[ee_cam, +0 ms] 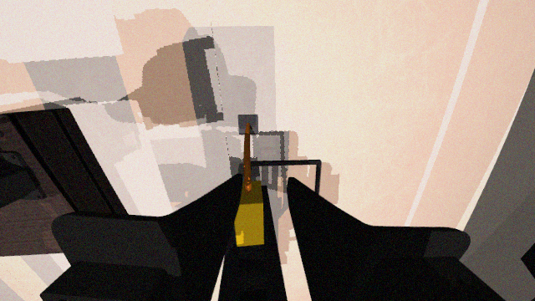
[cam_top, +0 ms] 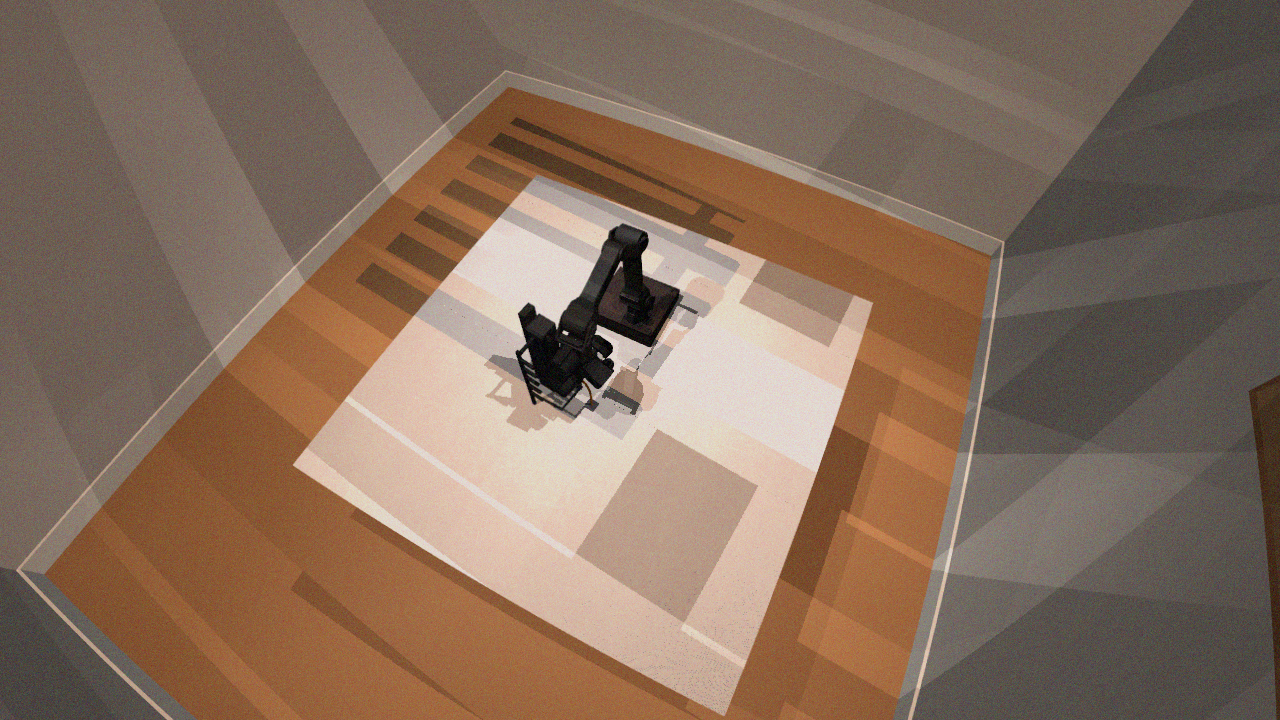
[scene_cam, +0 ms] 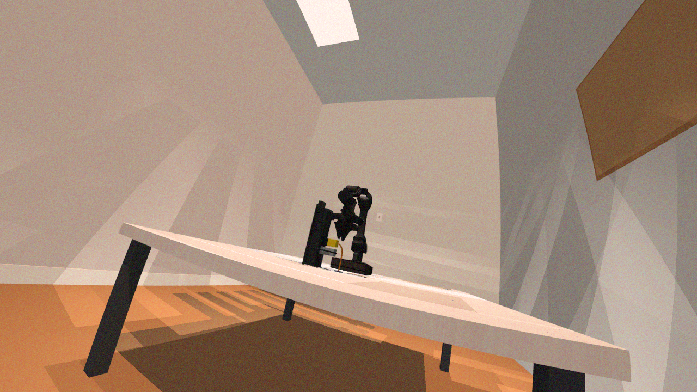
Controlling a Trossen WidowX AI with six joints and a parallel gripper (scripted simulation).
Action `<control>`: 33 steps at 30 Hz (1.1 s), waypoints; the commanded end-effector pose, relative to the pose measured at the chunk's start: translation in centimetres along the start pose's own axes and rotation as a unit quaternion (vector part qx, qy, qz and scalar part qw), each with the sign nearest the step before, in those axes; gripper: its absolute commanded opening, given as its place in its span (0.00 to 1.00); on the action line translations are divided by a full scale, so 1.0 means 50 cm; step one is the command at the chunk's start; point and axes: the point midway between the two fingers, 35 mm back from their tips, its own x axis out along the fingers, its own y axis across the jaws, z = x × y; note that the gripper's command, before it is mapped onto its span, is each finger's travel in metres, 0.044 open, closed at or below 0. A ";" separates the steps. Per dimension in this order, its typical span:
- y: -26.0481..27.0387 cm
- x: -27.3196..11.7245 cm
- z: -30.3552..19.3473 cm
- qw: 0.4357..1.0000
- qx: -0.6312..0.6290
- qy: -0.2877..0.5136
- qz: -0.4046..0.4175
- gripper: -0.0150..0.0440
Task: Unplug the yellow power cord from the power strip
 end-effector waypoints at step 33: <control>0.017 0.007 -0.067 0.998 -0.043 -0.001 0.042 0.53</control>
